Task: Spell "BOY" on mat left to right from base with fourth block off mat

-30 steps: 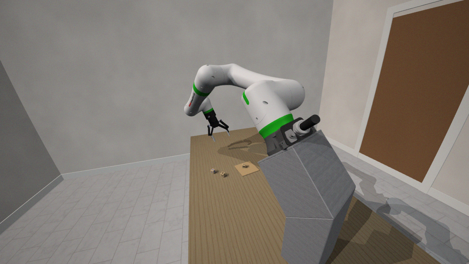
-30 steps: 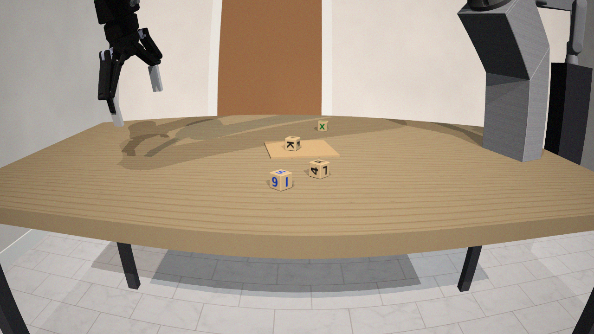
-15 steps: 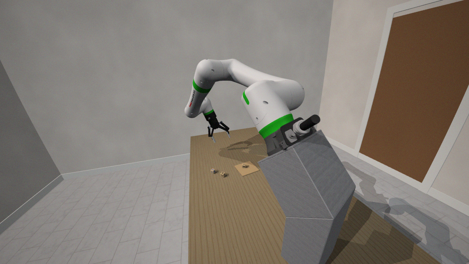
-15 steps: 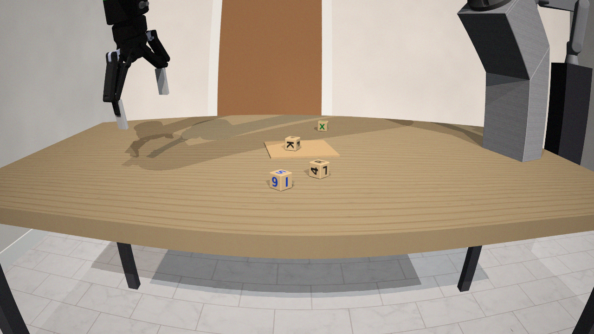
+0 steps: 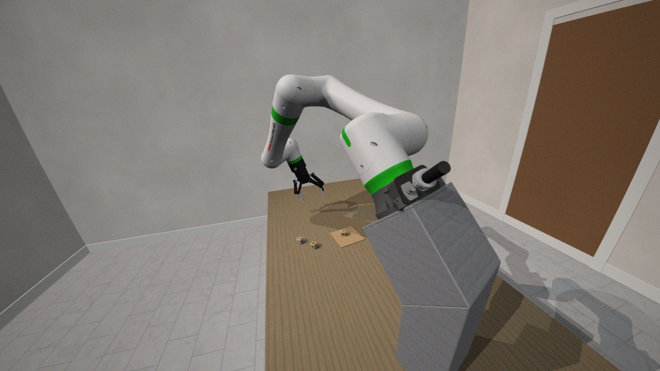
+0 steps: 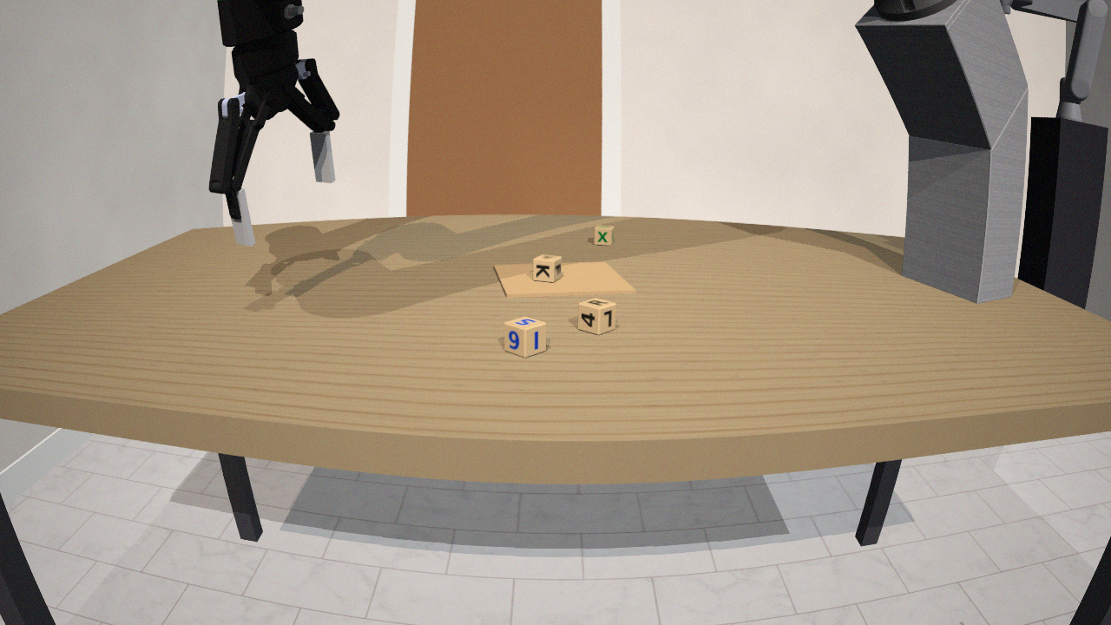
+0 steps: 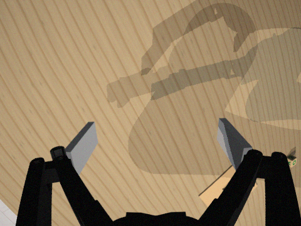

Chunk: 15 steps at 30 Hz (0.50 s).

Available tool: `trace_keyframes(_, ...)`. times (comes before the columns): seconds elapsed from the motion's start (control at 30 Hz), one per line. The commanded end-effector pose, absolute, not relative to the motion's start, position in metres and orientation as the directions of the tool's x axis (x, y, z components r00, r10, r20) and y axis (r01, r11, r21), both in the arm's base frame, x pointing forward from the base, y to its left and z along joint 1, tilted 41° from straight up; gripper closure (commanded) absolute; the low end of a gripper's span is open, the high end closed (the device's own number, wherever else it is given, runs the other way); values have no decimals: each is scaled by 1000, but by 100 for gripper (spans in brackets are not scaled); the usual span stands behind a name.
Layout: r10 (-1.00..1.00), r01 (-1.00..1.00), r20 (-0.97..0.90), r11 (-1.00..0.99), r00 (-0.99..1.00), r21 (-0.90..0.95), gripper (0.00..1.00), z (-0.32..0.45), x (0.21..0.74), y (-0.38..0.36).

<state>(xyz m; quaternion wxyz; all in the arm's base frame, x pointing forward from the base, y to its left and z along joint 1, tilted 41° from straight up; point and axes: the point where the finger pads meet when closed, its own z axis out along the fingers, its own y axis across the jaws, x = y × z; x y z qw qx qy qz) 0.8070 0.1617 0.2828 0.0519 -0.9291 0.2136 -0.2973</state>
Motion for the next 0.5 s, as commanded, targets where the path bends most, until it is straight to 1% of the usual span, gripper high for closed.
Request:
trace_keyframes(0.0,-436,-369,541,-899,719,-234,0,280,805,162)
trace_keyframes(0.2,-436,-369,541,-899,719,-234,0,280,805,162)
trace_keyframes(0.27,-469,-385,552,-883,690,-269,0,265,790,160)
trace_keyframes(0.47,-469,-385,552,-883,690,-269,0,265,790,160)
